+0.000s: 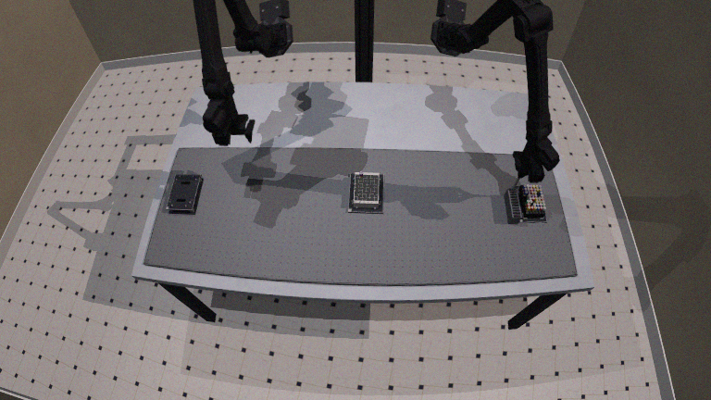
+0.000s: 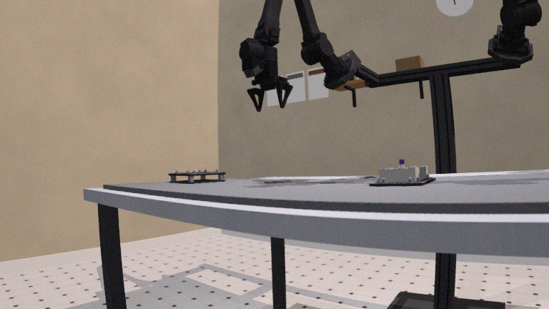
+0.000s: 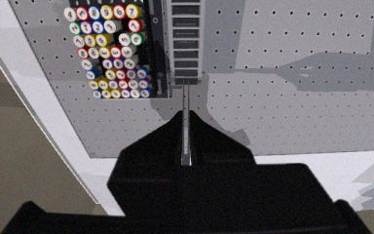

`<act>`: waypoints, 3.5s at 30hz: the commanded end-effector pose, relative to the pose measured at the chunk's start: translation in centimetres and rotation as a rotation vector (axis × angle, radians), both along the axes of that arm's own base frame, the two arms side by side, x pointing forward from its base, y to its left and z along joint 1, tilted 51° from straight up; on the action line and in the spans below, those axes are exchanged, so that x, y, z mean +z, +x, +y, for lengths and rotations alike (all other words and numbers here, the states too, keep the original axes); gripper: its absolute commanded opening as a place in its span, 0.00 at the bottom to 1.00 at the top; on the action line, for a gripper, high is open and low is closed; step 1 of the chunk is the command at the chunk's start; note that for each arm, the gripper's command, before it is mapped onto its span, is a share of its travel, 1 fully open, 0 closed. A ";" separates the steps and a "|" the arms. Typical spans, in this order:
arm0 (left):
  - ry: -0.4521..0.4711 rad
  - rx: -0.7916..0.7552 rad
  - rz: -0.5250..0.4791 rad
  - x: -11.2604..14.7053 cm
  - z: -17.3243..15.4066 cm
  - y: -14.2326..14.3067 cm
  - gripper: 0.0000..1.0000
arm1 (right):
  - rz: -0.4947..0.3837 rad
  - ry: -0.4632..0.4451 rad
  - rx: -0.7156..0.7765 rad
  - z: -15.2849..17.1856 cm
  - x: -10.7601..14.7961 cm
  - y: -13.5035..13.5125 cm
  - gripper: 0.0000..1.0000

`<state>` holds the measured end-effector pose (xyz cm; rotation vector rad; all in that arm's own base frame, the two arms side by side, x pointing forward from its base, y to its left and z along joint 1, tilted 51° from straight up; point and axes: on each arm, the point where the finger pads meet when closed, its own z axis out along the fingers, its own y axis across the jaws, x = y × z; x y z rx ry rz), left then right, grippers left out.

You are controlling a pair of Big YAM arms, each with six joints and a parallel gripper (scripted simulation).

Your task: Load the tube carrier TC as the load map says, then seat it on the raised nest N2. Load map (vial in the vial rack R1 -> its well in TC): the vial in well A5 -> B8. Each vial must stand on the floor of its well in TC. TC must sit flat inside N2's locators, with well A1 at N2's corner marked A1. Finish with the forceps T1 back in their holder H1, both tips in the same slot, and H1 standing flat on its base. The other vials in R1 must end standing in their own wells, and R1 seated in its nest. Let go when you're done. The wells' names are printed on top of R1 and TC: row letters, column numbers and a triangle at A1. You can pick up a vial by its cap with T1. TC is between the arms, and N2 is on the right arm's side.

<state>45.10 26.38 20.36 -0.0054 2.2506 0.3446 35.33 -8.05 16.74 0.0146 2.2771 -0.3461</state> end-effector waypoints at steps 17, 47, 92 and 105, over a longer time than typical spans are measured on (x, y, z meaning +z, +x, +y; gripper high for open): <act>0.004 0.001 -0.018 0.3 0.2 1.1 0.07 | -0.014 -0.012 0.012 0.0 0.8 0.3 1.00; 0.003 0.002 -0.017 -0.1 0.5 1.9 0.07 | -0.014 -0.012 0.012 0.0 0.8 0.3 1.00; 0.001 0.002 -0.014 -0.9 0.7 2.5 0.07 | -0.014 -0.012 0.012 0.0 0.8 0.3 1.00; 0.001 0.001 -0.013 -1.2 0.7 2.8 0.07 | -0.014 -0.012 0.012 0.0 0.8 0.3 1.00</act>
